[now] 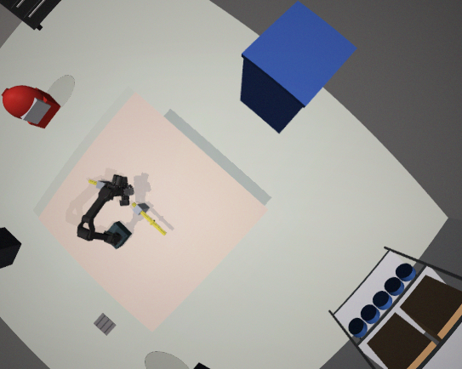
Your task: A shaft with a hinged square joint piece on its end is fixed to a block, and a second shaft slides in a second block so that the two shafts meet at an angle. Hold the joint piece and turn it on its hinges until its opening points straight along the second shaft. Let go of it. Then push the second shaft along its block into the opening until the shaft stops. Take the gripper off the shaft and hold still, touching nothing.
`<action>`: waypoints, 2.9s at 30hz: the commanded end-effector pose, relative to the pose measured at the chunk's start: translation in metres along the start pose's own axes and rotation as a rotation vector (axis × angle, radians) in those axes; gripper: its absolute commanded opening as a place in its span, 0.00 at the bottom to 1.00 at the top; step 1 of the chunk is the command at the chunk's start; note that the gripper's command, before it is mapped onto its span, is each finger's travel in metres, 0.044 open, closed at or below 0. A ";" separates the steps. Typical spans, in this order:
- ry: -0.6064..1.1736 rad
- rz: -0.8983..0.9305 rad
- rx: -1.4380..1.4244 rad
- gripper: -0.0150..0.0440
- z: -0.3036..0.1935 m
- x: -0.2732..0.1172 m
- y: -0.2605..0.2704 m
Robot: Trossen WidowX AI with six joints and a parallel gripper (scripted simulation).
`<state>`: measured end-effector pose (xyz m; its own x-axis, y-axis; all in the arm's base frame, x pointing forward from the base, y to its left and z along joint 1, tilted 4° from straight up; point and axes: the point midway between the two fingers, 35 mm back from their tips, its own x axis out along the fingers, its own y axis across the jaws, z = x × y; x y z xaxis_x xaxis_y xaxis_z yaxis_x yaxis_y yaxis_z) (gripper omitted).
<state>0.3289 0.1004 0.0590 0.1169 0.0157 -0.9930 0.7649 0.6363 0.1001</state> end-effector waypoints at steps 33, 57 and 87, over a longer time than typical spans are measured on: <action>-0.003 -0.002 0.005 0.56 0.001 0.000 0.000; -0.003 -0.002 0.005 0.56 0.001 0.000 0.000; 0.005 -0.006 0.138 0.25 -0.001 0.000 -0.007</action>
<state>0.3258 0.0981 0.0583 0.1120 0.0139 -0.9936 0.8114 0.5760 0.0995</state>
